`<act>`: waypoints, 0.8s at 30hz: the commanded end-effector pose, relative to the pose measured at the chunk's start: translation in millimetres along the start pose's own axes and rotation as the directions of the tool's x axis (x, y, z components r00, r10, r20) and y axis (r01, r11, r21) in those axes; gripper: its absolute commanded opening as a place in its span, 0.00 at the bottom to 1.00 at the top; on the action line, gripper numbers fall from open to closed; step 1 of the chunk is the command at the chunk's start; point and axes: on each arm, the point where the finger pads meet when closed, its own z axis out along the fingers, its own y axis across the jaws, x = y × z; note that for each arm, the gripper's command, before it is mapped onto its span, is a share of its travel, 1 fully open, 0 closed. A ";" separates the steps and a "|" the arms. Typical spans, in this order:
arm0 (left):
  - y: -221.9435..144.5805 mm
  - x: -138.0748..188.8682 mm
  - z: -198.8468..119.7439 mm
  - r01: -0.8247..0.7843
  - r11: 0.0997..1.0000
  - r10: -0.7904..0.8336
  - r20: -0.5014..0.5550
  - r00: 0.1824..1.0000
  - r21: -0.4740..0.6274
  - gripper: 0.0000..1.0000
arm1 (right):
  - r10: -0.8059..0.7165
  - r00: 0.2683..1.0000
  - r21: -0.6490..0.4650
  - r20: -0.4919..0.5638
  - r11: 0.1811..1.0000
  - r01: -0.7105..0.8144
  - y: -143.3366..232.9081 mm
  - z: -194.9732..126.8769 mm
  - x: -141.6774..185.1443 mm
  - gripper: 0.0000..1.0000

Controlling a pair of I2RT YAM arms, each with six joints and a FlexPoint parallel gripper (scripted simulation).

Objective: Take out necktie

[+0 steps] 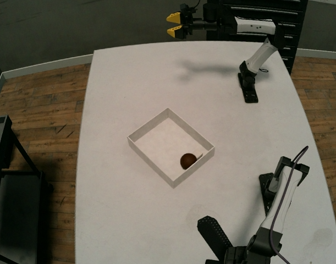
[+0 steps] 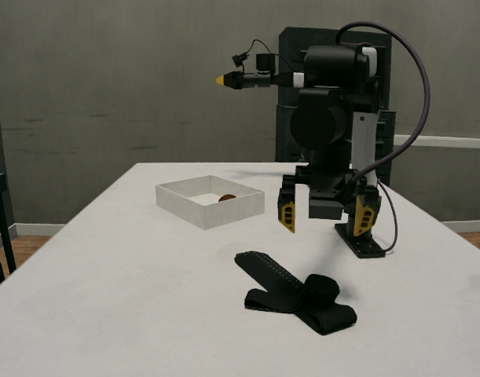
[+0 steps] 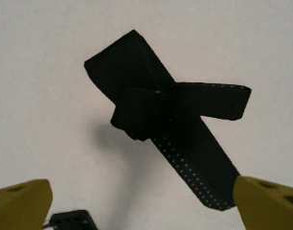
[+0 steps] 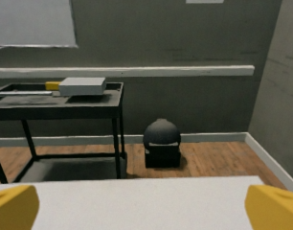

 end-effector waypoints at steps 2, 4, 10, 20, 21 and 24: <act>-0.3 -1.2 -8.1 -0.011 1.000 0.011 0.019 1.000 -0.003 1.00 | 0.000 1.000 0.000 0.003 1.000 0.000 0.0 0.0 -0.7 1.00; -1.8 0.1 -9.3 -0.018 1.000 0.017 0.026 1.000 0.003 1.00 | 0.000 1.000 0.000 0.003 1.000 0.000 0.0 0.0 -0.7 1.00; -9.9 8.4 -16.2 -0.054 0.998 0.051 0.067 0.996 0.035 1.00 | 0.000 1.000 0.000 0.003 1.000 0.000 0.0 0.0 -0.7 1.00; -28.6 27.3 -32.3 -0.141 0.985 0.123 0.166 0.978 0.102 1.00 | 0.000 1.000 0.000 0.003 1.000 0.000 0.0 0.0 -0.7 1.00; -31.5 30.2 -34.7 -0.155 0.982 0.133 0.182 0.974 0.112 1.00 | 0.000 1.000 0.000 0.003 1.000 0.000 0.0 0.0 -0.7 1.00; -40.6 39.6 -42.5 -0.199 0.970 0.164 0.231 0.959 0.141 1.00 | 0.000 1.000 0.000 0.003 1.000 0.000 0.0 0.0 -0.7 1.00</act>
